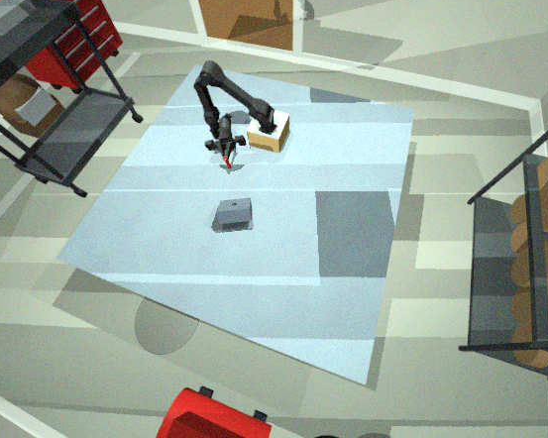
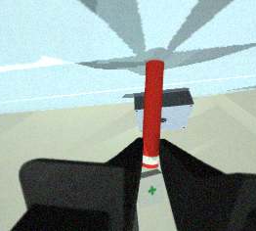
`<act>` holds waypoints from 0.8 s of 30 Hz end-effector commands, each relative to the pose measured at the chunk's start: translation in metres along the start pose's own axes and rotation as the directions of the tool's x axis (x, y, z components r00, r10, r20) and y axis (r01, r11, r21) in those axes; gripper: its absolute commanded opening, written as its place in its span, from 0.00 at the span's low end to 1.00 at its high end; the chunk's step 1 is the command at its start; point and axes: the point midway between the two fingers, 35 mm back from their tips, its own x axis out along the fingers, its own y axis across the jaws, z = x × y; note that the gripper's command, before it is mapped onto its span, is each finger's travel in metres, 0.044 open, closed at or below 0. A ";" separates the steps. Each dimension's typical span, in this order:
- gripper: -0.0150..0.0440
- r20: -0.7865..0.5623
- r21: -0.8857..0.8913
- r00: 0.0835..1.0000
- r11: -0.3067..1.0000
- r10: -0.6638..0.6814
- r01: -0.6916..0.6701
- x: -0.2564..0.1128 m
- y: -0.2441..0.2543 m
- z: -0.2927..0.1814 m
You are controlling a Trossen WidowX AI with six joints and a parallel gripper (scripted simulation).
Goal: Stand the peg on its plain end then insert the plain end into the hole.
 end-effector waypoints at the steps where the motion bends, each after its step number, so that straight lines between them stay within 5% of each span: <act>1: 0.34 0.001 -0.002 1.000 1.000 -0.001 0.001 0.000 -0.001 0.001; 18: 0.34 -0.005 0.005 1.000 1.000 0.004 -0.004 0.000 -0.001 0.001; 21: 0.47 -0.006 0.006 1.000 1.000 0.006 -0.006 0.000 0.000 0.000; 24: 0.47 -0.006 0.006 1.000 1.000 0.006 -0.006 0.000 0.000 0.000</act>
